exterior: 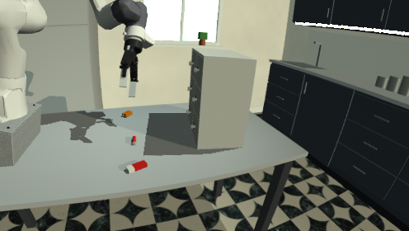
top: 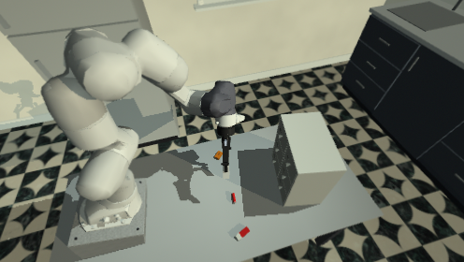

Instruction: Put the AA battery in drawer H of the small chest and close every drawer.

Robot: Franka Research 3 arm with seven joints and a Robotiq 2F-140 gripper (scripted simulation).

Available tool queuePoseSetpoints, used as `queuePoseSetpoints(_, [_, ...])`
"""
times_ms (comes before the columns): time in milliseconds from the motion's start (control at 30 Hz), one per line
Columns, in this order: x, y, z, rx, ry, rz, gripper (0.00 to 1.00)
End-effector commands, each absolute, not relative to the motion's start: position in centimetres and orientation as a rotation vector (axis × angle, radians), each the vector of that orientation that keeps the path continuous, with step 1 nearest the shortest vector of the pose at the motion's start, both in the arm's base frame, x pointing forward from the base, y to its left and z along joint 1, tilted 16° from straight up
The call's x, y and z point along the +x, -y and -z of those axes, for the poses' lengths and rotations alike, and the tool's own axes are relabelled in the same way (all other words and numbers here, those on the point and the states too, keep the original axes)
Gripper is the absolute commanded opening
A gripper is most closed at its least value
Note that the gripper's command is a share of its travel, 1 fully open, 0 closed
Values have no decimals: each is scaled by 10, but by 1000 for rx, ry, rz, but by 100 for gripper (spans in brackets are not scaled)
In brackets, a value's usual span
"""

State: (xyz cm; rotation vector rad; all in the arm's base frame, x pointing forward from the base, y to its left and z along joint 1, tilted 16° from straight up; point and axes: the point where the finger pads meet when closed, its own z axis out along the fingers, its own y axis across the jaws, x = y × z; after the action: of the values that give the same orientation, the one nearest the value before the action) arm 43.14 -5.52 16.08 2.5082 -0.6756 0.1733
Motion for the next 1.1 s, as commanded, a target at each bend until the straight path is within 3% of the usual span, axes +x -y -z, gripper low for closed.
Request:
queuePoseSetpoints(0, [432,56,-161,2498,698,-180,100])
queuePoseSetpoints(1067, [425,79,-156,2383,702,-202,100])
